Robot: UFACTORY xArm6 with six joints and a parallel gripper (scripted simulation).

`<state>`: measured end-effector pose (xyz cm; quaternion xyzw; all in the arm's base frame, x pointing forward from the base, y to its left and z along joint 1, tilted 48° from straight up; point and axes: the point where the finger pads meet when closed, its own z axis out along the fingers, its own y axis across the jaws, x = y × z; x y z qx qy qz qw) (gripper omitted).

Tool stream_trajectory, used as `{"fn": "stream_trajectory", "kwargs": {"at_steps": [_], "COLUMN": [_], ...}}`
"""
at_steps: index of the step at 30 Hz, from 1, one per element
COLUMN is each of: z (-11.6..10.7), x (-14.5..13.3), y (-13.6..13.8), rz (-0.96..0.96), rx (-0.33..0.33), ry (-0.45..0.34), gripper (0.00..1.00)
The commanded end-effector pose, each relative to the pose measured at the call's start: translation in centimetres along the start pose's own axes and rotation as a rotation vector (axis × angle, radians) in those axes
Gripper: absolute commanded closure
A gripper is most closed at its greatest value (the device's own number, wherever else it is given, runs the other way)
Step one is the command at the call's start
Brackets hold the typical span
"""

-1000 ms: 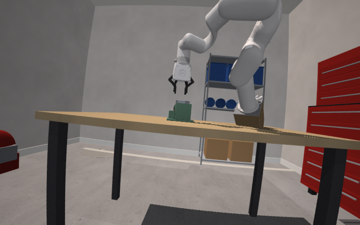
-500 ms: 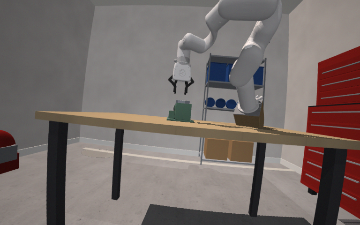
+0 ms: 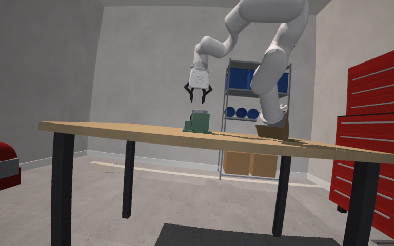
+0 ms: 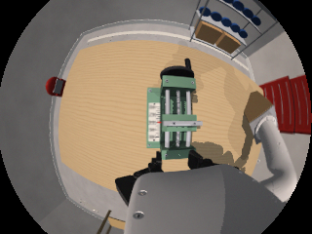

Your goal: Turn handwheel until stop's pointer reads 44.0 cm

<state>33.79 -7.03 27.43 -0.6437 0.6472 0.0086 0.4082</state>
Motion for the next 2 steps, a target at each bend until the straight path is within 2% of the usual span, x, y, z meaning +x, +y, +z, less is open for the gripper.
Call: {"fn": "stream_trajectory", "kwargs": {"at_steps": [1, 2], "z": [-0.08, -0.08], "x": [0.01, 0.01], "y": [-0.08, -0.08], "rz": [-0.001, -0.001], "rx": [0.002, 0.002], "ry": [0.002, 0.002], "gripper": [0.43, 0.43]}}
